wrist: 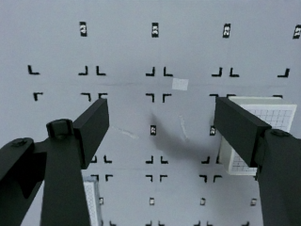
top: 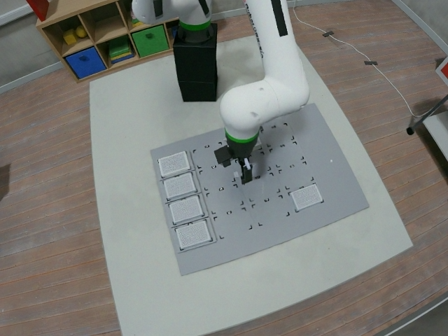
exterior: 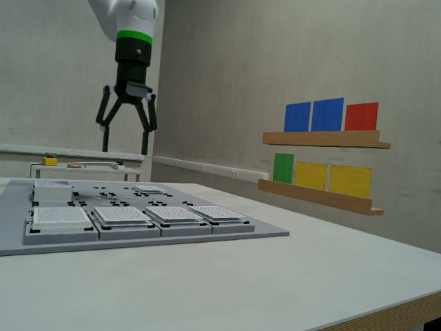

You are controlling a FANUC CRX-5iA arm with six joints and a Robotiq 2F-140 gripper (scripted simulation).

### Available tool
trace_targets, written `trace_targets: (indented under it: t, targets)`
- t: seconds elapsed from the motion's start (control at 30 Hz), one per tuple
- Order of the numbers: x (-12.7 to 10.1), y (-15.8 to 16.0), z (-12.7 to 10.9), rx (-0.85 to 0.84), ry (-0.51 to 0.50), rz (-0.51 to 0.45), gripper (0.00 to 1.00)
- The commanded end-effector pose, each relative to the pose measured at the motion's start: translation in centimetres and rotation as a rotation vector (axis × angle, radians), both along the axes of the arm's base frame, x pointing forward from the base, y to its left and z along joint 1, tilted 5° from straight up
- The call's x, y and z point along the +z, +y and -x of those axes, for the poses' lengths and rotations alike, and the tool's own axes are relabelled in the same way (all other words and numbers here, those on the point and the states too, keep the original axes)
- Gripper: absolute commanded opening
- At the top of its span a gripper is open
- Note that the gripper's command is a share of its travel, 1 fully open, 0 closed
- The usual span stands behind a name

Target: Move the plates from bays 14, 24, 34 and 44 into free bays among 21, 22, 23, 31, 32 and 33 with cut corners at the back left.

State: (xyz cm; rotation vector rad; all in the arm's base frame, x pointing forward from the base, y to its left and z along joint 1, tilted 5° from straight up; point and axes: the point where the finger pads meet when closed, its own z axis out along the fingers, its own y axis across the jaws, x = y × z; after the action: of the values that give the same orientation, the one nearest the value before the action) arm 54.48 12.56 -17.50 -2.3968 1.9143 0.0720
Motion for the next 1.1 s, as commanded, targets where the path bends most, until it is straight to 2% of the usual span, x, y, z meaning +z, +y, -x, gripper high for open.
trace_targets:
  t: [0.0,0.53,0.57,0.63,1.07]
  targets:
    - [-1.2,0.1,0.3,-0.021,-0.004,0.002,0.70]
    - [-1.2,0.1,0.3,-0.021,-0.004,0.002,0.70]
    - [-1.2,0.2,0.7,-0.021,-0.004,0.002,1.00]
    - [-1.2,0.2,0.7,-0.021,-0.004,0.002,1.00]
    - [-1.4,0.4,5.9,-0.021,-0.003,0.002,1.00]
